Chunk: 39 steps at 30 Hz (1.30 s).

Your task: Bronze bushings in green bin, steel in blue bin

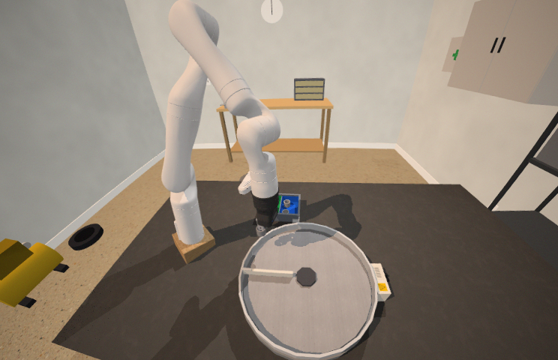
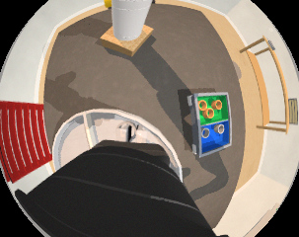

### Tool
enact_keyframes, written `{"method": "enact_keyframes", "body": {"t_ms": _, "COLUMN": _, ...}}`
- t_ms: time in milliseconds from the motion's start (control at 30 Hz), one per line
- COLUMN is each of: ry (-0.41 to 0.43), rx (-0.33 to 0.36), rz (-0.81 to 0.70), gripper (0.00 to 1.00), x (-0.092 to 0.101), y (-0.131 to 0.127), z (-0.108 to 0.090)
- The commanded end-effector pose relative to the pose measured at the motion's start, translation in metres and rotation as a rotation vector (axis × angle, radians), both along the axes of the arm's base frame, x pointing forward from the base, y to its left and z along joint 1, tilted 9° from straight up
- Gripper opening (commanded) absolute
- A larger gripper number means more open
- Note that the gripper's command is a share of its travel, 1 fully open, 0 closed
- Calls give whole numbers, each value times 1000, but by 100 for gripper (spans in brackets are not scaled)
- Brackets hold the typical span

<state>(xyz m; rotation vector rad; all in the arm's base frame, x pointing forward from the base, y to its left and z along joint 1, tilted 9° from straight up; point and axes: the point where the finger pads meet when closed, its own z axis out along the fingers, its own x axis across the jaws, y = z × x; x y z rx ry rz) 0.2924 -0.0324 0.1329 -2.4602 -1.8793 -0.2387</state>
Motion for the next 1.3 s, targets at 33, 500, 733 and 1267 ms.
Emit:
{"method": "enact_keyframes", "body": {"t_ms": 33, "ry": -12, "rx": -3, "rz": 52, "gripper": 0, "x": 9, "y": 19, "z": 4}}
{"method": "enact_keyframes", "body": {"t_ms": 500, "ry": -19, "rx": -8, "rz": 104, "gripper": 0, "x": 47, "y": 116, "z": 20}}
{"method": "enact_keyframes", "body": {"t_ms": 733, "ry": -22, "rx": -11, "rz": 127, "gripper": 0, "x": 65, "y": 158, "z": 28}}
{"method": "enact_keyframes", "body": {"t_ms": 1267, "ry": -28, "rx": -15, "rz": 168, "gripper": 0, "x": 95, "y": 233, "z": 40}}
